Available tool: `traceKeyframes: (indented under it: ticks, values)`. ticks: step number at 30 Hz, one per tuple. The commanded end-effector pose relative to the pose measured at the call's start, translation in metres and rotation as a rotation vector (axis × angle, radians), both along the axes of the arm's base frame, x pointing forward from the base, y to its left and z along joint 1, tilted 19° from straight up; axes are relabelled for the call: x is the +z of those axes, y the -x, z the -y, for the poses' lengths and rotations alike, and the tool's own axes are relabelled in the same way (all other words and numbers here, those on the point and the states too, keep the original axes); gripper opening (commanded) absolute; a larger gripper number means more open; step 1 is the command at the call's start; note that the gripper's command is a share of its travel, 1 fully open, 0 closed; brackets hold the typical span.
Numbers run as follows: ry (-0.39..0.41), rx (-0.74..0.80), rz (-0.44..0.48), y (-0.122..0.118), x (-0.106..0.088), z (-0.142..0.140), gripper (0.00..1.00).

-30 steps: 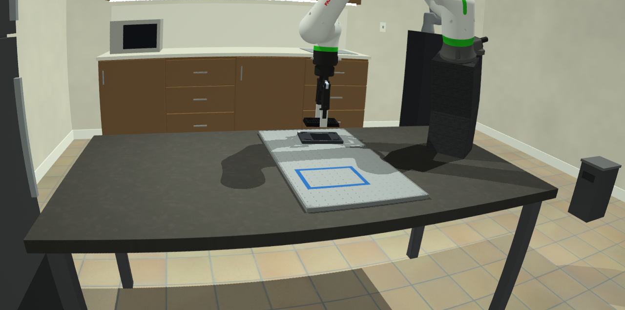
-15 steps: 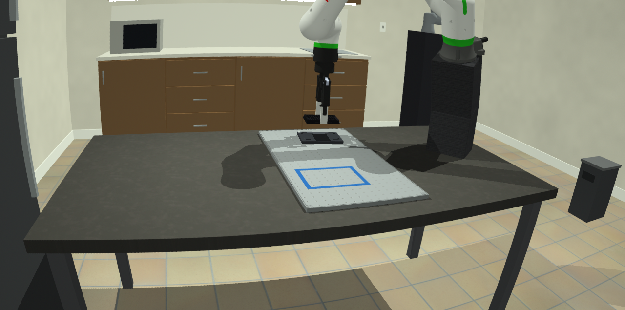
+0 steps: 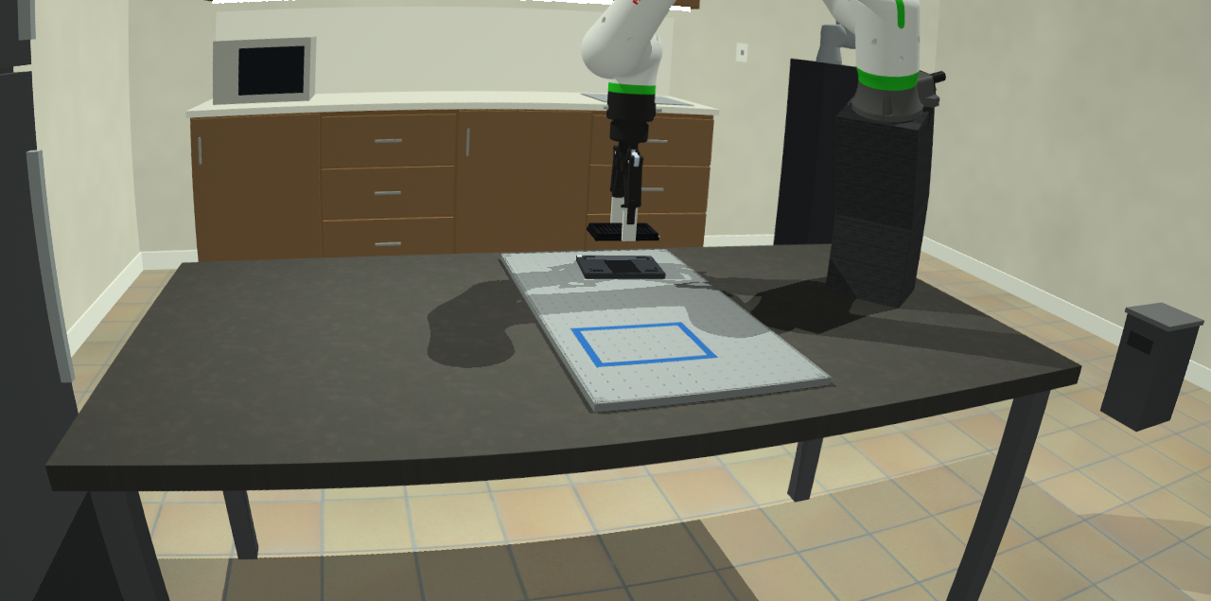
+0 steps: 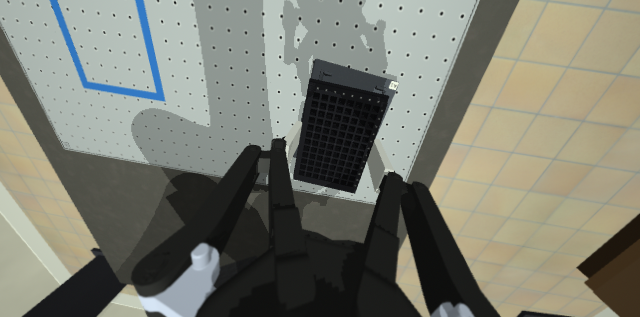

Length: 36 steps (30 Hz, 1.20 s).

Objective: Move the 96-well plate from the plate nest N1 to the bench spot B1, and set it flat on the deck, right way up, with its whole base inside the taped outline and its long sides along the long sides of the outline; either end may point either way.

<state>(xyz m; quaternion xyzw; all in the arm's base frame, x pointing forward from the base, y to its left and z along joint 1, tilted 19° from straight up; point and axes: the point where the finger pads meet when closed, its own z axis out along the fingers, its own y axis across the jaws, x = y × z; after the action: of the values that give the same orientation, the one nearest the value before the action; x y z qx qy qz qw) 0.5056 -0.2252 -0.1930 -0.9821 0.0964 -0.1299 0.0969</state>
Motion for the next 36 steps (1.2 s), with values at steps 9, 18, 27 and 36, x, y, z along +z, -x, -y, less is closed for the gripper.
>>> traceKeyframes:
  ticks: [9, 18, 27, 36]
  values:
    - [0.016, 0.055, 0.011, -0.01, 0.007, -0.028, 0.0]
    - [0.016, 0.055, 0.011, -0.019, 0.014, -0.056, 0.0]
    - [0.016, 0.055, 0.011, -0.027, 0.019, -0.077, 0.0]
    - [0.016, 0.055, 0.011, -0.036, 0.025, -0.105, 0.0]
